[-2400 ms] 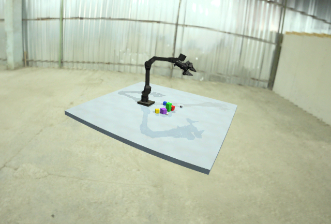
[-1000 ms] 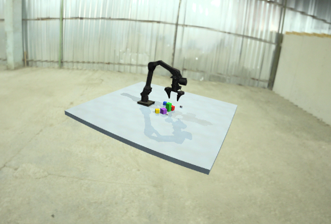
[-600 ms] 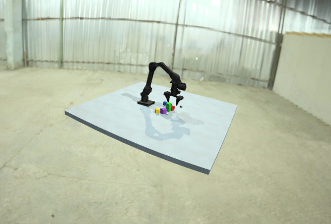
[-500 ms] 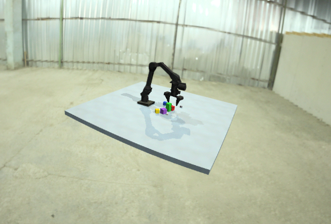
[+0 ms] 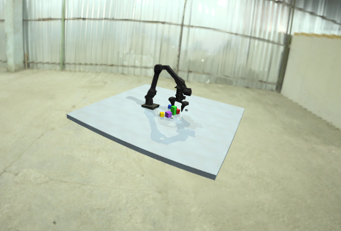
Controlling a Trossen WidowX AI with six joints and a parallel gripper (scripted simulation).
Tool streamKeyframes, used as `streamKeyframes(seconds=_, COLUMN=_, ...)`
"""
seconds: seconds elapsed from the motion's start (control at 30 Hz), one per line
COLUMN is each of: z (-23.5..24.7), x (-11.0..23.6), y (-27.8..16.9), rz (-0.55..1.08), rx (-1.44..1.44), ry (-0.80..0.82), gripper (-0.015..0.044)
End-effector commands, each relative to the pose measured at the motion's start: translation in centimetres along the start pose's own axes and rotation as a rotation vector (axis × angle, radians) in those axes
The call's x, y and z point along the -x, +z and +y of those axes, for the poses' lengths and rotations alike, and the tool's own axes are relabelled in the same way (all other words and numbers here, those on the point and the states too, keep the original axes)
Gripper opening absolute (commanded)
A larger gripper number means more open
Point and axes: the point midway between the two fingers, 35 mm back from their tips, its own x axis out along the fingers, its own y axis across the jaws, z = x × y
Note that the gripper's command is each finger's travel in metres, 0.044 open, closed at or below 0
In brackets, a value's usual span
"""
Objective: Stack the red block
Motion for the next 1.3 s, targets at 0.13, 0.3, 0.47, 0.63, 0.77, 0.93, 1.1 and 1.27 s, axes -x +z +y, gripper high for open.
streamKeyframes(seconds=0.13, z=0.1, x=-1.5, y=0.1, rz=-0.005, rx=0.001, ry=0.004, gripper=0.0440)
streamKeyframes(seconds=0.3, z=0.2, x=-2.3, y=0.1, rz=-0.005, rx=0.001, ry=0.004, gripper=0.0440)
streamKeyframes(seconds=0.47, z=0.2, x=-2.6, y=0.0, rz=-0.005, rx=0.001, ry=0.004, gripper=0.0440)
streamKeyframes(seconds=0.63, z=0.2, x=-2.6, y=0.0, rz=-0.005, rx=0.001, ry=0.004, gripper=0.0440)
streamKeyframes(seconds=0.77, z=0.2, x=-2.6, y=0.0, rz=-0.005, rx=0.001, ry=0.004, gripper=0.0440)
streamKeyframes(seconds=0.93, z=0.2, x=-2.5, y=0.0, rz=-0.005, rx=0.001, ry=0.004, gripper=0.0414)
streamKeyframes(seconds=1.1, z=0.2, x=-2.5, y=0.0, rz=-0.005, rx=0.001, ry=0.004, gripper=0.0282)
streamKeyframes(seconds=1.27, z=0.2, x=-2.5, y=0.0, rz=-0.005, rx=0.001, ry=0.004, gripper=0.0151)
